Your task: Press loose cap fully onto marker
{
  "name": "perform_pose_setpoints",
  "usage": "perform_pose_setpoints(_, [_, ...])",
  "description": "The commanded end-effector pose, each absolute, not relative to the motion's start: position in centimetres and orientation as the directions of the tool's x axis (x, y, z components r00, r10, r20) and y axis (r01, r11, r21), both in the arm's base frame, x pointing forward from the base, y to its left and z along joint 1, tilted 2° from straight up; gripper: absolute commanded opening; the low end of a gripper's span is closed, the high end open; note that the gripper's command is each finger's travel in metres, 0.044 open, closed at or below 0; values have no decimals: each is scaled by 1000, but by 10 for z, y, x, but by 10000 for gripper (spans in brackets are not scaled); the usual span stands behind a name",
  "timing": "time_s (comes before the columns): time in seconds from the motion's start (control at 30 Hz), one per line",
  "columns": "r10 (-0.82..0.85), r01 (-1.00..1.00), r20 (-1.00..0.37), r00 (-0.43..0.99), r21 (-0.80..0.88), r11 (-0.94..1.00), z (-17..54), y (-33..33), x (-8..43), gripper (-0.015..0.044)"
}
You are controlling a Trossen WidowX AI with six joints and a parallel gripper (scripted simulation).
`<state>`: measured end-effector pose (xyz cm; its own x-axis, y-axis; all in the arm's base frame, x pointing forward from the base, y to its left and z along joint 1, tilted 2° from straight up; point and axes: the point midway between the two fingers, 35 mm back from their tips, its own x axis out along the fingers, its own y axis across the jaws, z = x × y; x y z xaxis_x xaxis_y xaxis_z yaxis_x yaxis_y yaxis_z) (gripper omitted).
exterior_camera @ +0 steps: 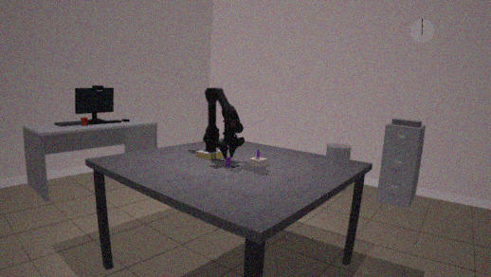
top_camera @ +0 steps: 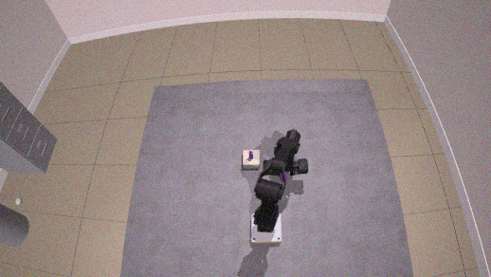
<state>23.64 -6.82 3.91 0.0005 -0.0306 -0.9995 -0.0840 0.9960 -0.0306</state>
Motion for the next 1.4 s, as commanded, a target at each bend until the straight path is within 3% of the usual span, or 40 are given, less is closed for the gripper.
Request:
perform_pose_setpoints(0.0, [-24, -87, -1000, -9, -23, 996, 31, -67, 234, 236])
perform_pose_setpoints(0.57, [-24, -87, -1000, -9, -23, 996, 7, -67, 232, 236])
perform_pose_setpoints(0.67, [-24, -87, -1000, -9, -23, 996, 7, -67, 232, 158])
perform_pose_setpoints(1.0, [-24, -87, -1000, -9, -23, 996, 7, -68, 232, 91])
perform_pose_setpoints(1.13, [-24, -87, -1000, -9, -23, 996, 14, -68, 233, 0])
perform_pose_setpoints(1.37, [-24, -87, -1000, -9, -23, 996, 34, -68, 234, 0])
